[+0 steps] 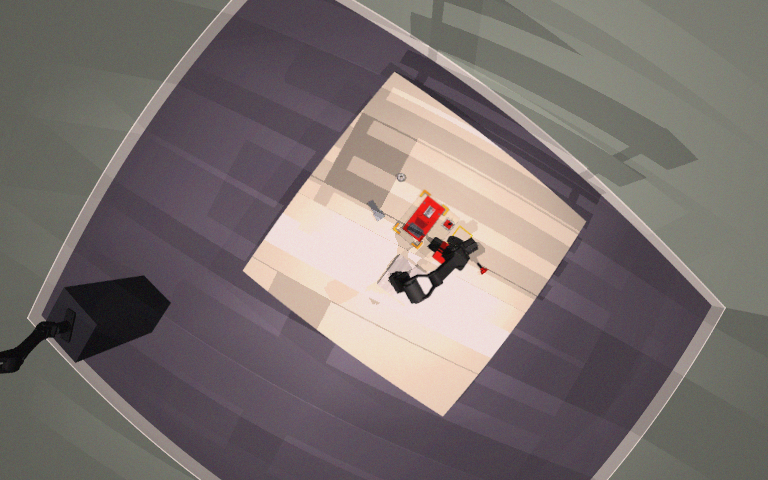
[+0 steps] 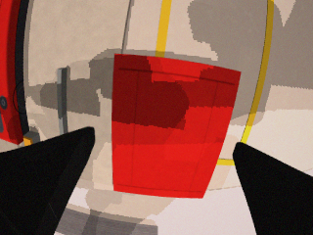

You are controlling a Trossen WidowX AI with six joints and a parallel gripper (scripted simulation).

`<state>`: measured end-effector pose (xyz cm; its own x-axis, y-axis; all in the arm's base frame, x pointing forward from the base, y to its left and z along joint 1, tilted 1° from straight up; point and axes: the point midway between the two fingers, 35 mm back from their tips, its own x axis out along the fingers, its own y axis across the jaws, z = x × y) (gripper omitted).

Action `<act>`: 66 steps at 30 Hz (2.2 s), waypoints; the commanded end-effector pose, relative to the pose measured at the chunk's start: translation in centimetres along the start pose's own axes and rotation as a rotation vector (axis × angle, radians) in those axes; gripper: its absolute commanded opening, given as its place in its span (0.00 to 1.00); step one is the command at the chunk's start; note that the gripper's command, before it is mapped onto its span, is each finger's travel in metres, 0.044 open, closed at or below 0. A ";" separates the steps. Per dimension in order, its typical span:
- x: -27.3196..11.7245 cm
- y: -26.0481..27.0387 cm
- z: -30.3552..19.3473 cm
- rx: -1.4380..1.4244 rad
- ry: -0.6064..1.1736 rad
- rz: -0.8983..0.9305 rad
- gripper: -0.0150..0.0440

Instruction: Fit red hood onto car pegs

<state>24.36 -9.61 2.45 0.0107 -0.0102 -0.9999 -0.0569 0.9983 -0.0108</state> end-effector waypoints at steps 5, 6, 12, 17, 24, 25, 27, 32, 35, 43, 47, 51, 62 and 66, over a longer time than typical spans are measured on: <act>0.5 -0.1 0.0 0.002 0.003 -0.005 1.00; 0.5 -0.1 0.0 0.002 0.003 -0.005 1.00; 0.8 -0.1 0.0 0.002 0.003 -0.005 1.00; 1.1 -0.1 0.0 0.002 0.003 -0.005 1.00; 1.4 -0.1 -0.1 0.002 0.003 -0.005 1.00; 1.5 -0.1 -0.1 0.002 0.003 -0.005 1.00; 1.6 -0.1 -0.1 0.002 0.003 -0.005 1.00; 1.4 0.0 0.0 0.000 0.000 0.000 0.87; 1.4 0.0 0.0 0.000 0.000 0.000 0.83; 1.4 0.0 0.0 0.001 0.000 0.000 0.71; 1.0 0.0 0.0 0.001 0.000 0.000 0.53; 0.3 0.0 0.0 0.001 0.000 0.000 0.35; -3.4 0.0 0.0 0.001 0.000 0.000 0.25; -5.0 0.0 0.0 0.001 0.000 0.000 0.25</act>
<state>24.16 -9.60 5.92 -0.0034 -0.0109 -0.9999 -0.0581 0.9983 -0.0107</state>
